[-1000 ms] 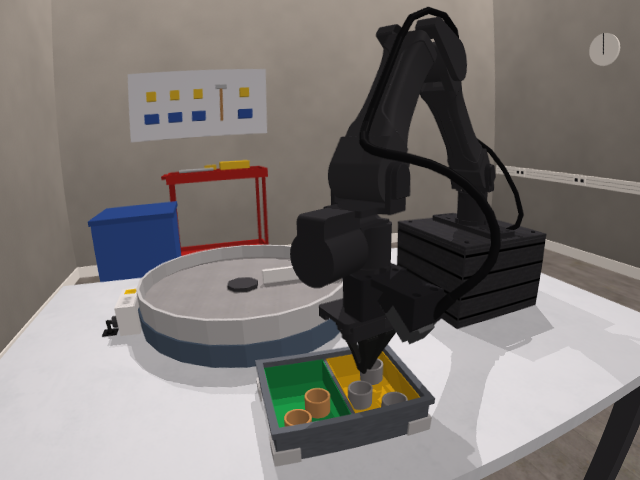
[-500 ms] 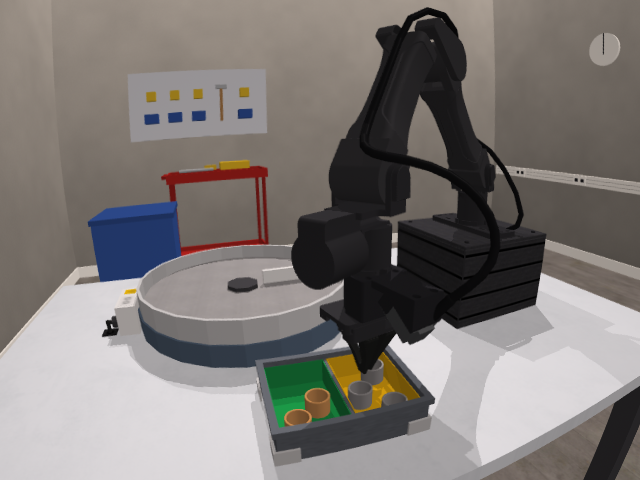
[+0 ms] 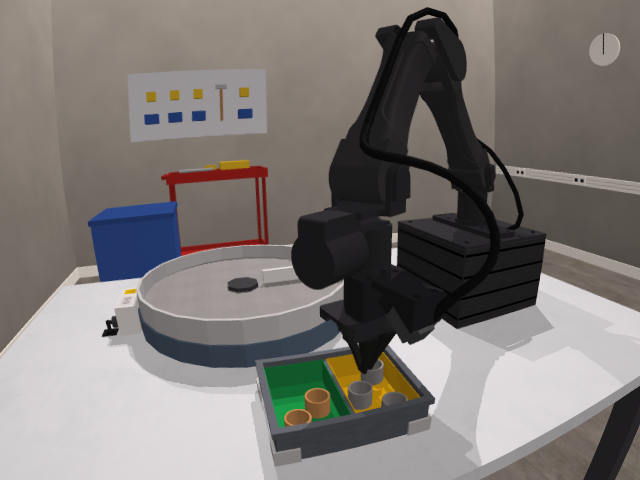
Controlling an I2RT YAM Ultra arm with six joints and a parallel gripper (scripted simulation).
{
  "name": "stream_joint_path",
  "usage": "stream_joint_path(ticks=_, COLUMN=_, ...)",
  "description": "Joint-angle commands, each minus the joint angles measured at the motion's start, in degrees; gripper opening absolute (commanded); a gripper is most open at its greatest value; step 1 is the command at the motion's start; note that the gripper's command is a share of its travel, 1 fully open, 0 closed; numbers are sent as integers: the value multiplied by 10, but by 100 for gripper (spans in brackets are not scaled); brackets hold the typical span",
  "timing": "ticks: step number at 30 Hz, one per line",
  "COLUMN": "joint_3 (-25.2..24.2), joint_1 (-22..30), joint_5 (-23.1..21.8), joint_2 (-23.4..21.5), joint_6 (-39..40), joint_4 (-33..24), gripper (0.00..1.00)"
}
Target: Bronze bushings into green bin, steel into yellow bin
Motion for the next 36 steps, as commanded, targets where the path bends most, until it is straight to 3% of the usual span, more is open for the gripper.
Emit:
stream_joint_path(ticks=1, joint_3=3, joint_1=-3, joint_5=0, joint_2=-7, joint_6=-4, joint_4=-4, gripper=0)
stream_joint_path(ticks=36, joint_3=15, joint_1=-2, joint_5=0, joint_2=6, joint_6=-3, joint_4=11, gripper=0)
